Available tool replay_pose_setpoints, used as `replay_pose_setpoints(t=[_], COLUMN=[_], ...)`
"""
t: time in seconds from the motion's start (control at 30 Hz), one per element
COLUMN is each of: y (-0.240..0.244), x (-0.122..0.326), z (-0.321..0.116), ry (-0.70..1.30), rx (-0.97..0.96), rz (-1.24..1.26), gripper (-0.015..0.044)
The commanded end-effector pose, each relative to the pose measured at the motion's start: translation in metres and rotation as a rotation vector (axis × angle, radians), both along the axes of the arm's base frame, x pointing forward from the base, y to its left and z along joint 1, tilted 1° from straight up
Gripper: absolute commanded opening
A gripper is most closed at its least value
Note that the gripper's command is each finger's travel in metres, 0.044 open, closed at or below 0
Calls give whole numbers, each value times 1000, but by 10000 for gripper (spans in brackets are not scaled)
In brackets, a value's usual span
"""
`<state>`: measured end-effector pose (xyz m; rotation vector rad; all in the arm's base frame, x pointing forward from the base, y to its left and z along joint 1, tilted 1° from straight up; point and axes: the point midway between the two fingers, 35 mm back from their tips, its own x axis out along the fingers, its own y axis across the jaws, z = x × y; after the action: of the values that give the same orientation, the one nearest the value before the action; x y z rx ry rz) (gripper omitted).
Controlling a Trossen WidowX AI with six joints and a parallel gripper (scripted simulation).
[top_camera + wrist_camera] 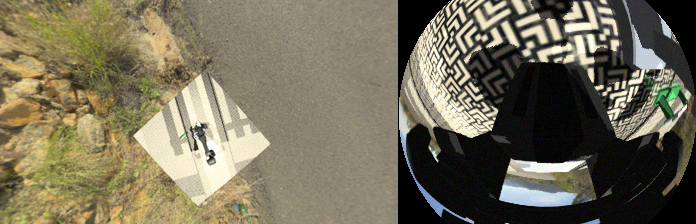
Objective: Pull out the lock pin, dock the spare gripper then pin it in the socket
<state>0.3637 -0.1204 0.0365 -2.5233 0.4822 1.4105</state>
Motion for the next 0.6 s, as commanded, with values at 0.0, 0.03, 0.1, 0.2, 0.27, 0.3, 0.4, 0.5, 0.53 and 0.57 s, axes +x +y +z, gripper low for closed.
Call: replay_pose_setpoints(t=[0.0,0.03,0.1,0.2,0.27,0.3,0.4,0.5,0.53,0.57], y=[-1,-1,-1,0,0,0,-1,-2,-2,-2], x=[0,0,0,0,0,0,1,3,4,4], z=[-1,-1,-1,-1,-1,0,6,19,23,28], ry=[1,1,1,1,1,1,1,1,1,1], rx=[-3,-3,-3,-3,-3,-3,-3,-3,-3,-3], rz=[-5,-5,-5,-5,-5,-5,-5,-5,-5,-5], gripper=[204,197,184,164,131,105,26,0,0,0])
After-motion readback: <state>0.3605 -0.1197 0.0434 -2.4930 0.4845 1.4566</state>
